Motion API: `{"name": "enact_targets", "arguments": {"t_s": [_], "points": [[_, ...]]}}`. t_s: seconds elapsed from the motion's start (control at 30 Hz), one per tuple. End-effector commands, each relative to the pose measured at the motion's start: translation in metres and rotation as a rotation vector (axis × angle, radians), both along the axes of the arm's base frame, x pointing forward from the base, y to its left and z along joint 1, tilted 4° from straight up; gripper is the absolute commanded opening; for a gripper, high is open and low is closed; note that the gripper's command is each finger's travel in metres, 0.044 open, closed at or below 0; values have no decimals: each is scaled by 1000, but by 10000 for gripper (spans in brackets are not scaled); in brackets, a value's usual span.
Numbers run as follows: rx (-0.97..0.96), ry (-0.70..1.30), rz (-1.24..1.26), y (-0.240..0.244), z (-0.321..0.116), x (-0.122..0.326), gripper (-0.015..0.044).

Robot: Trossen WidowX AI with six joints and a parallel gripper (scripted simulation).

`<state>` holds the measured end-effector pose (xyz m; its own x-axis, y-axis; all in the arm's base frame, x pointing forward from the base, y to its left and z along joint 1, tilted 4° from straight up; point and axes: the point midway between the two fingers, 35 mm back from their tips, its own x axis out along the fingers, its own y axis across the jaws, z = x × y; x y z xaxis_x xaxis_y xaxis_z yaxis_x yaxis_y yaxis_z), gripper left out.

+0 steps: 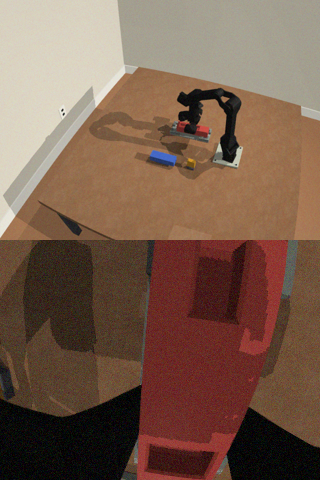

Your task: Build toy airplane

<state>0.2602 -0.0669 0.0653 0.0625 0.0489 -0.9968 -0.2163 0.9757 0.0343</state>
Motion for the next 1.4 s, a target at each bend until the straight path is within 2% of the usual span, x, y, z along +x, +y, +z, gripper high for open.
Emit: {"name": "enact_targets", "arguments": {"t_s": [0.0,0.2,0.37,0.9,1.17,1.37], "points": [[4,-5,-4,1,-2,1,195],[0,1,0,0,-1,0,155],[0,1,0,0,-1,0,24],[0,1,0,0,-1,0,440],[0,0,0,-1,7,1,440],[2,-4,-3,-6,87,-3,440]]}}
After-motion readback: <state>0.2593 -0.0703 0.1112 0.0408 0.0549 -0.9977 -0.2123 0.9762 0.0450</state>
